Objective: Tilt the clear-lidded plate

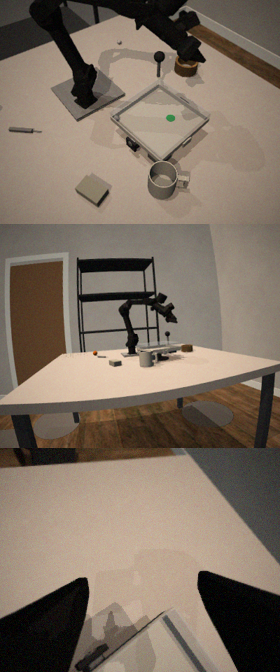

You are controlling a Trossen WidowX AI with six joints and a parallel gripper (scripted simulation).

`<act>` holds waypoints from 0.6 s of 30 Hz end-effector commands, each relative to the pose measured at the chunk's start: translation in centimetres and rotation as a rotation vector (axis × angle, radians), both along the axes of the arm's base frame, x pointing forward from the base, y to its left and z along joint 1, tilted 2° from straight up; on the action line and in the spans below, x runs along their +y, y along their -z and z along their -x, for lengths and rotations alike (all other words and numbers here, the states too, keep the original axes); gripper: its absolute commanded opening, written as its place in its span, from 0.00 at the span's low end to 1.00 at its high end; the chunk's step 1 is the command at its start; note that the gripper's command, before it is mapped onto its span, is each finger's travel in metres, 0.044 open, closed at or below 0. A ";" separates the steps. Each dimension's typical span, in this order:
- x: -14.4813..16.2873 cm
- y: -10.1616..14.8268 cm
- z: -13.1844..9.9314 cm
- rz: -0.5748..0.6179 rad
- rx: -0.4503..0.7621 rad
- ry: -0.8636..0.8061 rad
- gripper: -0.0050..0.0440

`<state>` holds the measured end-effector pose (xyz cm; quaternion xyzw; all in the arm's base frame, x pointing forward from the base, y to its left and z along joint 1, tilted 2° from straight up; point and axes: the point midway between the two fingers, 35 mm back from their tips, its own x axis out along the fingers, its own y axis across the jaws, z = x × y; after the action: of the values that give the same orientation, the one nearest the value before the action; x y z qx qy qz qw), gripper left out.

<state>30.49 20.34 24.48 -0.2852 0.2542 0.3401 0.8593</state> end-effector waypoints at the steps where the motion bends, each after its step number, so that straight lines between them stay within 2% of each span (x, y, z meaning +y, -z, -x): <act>1: 2.2 1.0 1.3 0.078 0.048 -0.106 0.71; 3: 2.2 1.0 1.3 0.078 0.048 -0.106 0.71; 4: 3.7 1.6 2.5 0.136 0.081 -0.183 0.71; 5: 3.7 1.6 2.5 0.136 0.081 -0.183 0.71; 6: 5.0 2.2 3.8 0.195 0.112 -0.262 0.71; 8: 5.0 2.2 3.8 0.195 0.112 -0.262 0.71; 9: 6.2 2.8 5.2 0.255 0.141 -0.343 0.71; 10: 6.2 2.8 5.2 0.255 0.141 -0.343 0.71; 11: 7.4 3.3 6.7 0.314 0.169 -0.424 0.71; 13: 7.4 3.3 6.7 0.314 0.169 -0.424 0.71; 14: 8.4 3.8 8.2 0.374 0.195 -0.506 0.71; 15: 8.4 3.8 8.2 0.374 0.195 -0.506 0.71; 16: 9.3 4.3 9.9 0.435 0.219 -0.590 0.71; 18: 9.3 4.3 9.9 0.435 0.219 -0.590 0.71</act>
<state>22.14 28.63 20.83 -0.4580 0.3129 0.5156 0.6530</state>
